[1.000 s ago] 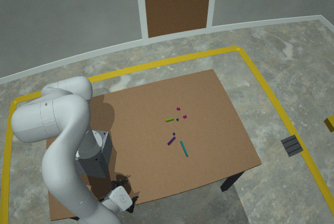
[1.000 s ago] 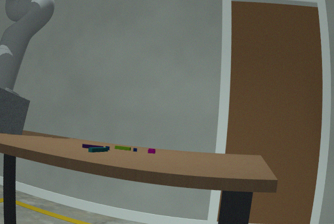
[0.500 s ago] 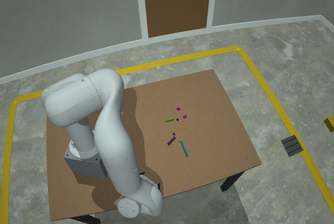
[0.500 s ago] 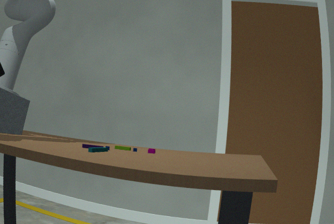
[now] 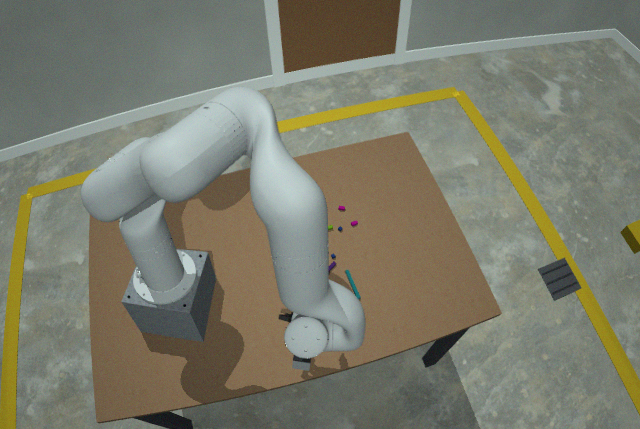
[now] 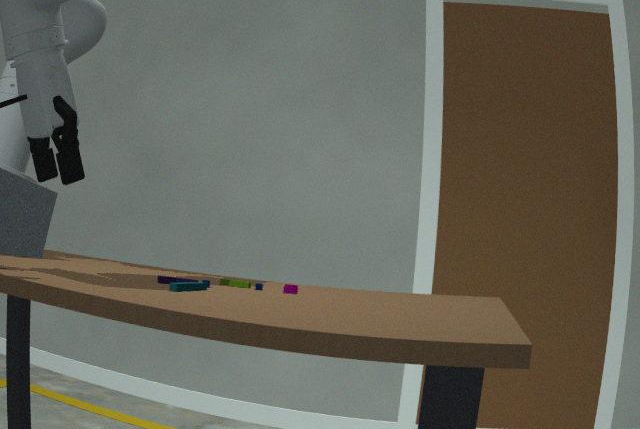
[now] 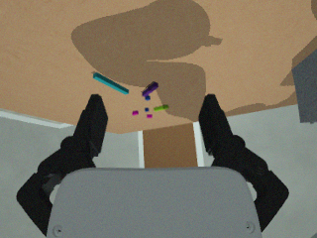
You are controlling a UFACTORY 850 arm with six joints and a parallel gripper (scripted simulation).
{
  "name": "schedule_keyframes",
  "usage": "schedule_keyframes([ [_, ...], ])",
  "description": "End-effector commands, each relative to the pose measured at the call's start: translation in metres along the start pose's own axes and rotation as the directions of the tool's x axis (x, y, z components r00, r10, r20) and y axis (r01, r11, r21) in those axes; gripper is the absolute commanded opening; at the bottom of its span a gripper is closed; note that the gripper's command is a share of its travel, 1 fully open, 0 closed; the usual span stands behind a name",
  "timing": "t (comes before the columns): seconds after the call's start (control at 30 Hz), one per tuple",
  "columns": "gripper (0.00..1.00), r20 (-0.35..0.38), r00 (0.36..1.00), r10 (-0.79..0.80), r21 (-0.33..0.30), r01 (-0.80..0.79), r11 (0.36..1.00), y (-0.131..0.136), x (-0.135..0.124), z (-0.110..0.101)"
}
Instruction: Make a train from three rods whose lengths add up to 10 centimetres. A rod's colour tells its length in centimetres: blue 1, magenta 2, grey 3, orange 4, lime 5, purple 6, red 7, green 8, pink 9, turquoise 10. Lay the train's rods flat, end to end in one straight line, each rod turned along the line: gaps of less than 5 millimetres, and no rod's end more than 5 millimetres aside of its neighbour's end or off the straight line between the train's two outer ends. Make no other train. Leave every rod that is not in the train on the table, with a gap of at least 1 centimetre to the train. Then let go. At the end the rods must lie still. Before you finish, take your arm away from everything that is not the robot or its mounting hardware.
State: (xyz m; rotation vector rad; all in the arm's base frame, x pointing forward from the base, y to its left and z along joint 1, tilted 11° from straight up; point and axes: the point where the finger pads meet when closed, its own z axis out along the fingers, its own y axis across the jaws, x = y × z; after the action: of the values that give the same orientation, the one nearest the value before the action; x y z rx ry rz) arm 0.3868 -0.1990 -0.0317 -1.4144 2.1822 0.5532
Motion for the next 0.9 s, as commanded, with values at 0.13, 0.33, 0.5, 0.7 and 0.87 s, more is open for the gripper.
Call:
schedule_keyframes([
  [0.13,1.00,-0.106,0.960,-0.258,-0.045,0.255,0.966,-0.021,-0.045,0.035],
  [0.33,1.00,-0.161,0.881,-0.445,-0.106,0.433,0.895,-0.028,-0.081,0.062],
  [0.5,1.00,-0.192,0.786,-0.588,-0.163,0.565,0.808,-0.031,-0.113,0.084],
  [0.7,1.00,-0.209,0.659,-0.722,-0.228,0.685,0.692,-0.029,-0.148,0.107],
  [0.87,1.00,-0.211,0.520,-0.828,-0.290,0.775,0.561,-0.024,-0.181,0.128],
])
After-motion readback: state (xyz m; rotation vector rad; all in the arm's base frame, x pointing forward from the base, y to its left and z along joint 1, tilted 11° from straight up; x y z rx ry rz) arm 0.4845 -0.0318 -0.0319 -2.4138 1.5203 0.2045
